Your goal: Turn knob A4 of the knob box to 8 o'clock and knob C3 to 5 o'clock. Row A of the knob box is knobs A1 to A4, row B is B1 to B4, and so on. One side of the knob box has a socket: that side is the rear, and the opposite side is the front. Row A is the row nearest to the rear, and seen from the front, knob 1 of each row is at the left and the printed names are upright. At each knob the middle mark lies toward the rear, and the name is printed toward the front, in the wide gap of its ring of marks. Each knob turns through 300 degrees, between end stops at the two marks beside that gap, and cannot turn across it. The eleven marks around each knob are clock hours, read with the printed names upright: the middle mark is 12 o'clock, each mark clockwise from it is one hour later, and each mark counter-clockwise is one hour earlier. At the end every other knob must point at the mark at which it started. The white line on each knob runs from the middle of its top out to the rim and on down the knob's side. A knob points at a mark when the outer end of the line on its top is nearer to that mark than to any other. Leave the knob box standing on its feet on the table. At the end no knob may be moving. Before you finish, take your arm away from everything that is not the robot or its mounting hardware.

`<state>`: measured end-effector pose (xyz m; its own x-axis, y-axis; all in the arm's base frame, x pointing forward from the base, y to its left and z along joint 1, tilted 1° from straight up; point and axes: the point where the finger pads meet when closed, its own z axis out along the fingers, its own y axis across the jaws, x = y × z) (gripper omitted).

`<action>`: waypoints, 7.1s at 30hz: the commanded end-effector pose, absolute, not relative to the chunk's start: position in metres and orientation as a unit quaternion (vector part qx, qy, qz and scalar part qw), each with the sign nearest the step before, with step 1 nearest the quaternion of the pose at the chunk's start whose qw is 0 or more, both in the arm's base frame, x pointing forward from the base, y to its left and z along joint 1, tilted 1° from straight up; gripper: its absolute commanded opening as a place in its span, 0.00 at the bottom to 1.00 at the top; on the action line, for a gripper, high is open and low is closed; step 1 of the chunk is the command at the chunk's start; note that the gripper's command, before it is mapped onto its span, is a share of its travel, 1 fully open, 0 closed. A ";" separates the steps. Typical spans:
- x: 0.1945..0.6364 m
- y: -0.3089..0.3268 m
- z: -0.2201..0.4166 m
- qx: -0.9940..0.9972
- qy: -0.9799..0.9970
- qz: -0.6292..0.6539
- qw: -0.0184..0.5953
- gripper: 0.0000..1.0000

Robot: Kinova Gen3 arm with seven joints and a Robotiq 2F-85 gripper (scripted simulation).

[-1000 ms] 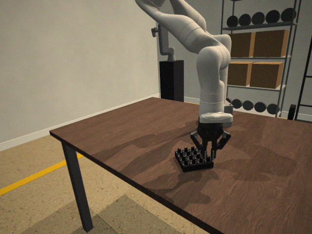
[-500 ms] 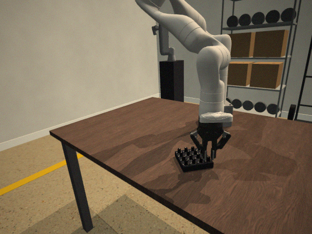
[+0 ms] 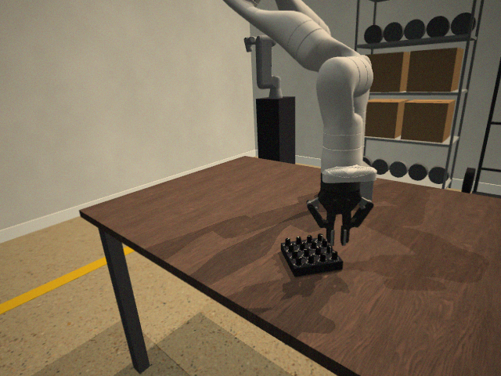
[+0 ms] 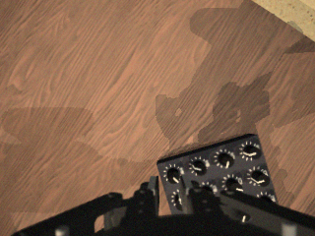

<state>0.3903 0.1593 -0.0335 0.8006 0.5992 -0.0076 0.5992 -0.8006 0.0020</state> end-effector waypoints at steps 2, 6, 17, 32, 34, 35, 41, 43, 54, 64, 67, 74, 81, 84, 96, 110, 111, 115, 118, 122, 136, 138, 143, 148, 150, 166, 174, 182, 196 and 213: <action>0.395 0.157 -0.025 0.949 0.314 0.002 0.004 0.19; 0.395 0.157 -0.023 0.949 0.314 0.002 0.004 0.19; 0.395 0.157 -0.023 0.949 0.314 0.002 0.004 0.19; 0.395 0.157 -0.022 0.944 0.329 0.002 0.004 0.19; 0.395 0.156 -0.022 0.942 0.336 0.002 0.004 0.19; 0.395 0.156 -0.022 0.940 0.340 0.002 0.004 0.19; 0.396 0.155 -0.022 0.932 0.361 0.002 0.005 0.19; 0.396 0.154 -0.022 0.927 0.375 0.002 0.005 0.19; 0.398 0.150 -0.020 0.890 0.457 0.001 0.005 0.19; 0.402 0.142 -0.017 0.817 0.577 0.000 0.005 0.19; 0.403 0.139 -0.016 0.788 0.616 -0.001 0.005 0.19; 0.405 0.135 -0.015 0.733 0.680 -0.001 0.005 0.19; 0.408 0.128 -0.012 0.648 0.762 -0.001 0.004 0.19; 0.409 0.125 -0.011 0.609 0.793 -0.002 0.004 0.19; 0.413 0.116 -0.008 0.484 0.875 -0.002 0.004 0.19; 0.417 0.108 -0.004 0.369 0.929 -0.002 0.005 0.19; 0.417 0.108 -0.004 0.362 0.932 -0.002 0.005 0.19; 0.417 0.106 -0.004 0.339 0.941 -0.002 0.005 0.19; 0.418 0.105 -0.003 0.327 0.945 -0.002 0.005 0.19; 0.418 0.105 -0.003 0.320 0.947 -0.002 0.005 0.19; 0.418 0.104 -0.003 0.309 0.951 -0.002 0.005 0.19; 0.418 0.104 -0.003 0.309 0.951 -0.002 0.005 0.19; 0.418 0.104 -0.003 0.309 0.951 -0.002 0.005 0.19; 0.418 0.104 -0.003 0.309 0.951 -0.002 0.005 0.19; 0.418 0.104 -0.003 0.309 0.951 -0.002 0.005 0.19; 0.418 0.104 -0.003 0.309 0.951 -0.002 0.005 0.19; 0.418 0.104 -0.003 0.309 0.951 -0.002 0.005 0.19; 0.418 0.104 -0.005 0.309 0.951 -0.002 0.005 0.19; 0.419 0.104 -0.017 0.308 0.951 -0.002 0.005 0.19; 0.420 0.103 -0.036 0.308 0.951 -0.002 0.005 0.19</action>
<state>0.4208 0.1023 -0.0337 -0.8089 0.5879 -0.0132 0.5879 0.8089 -0.0007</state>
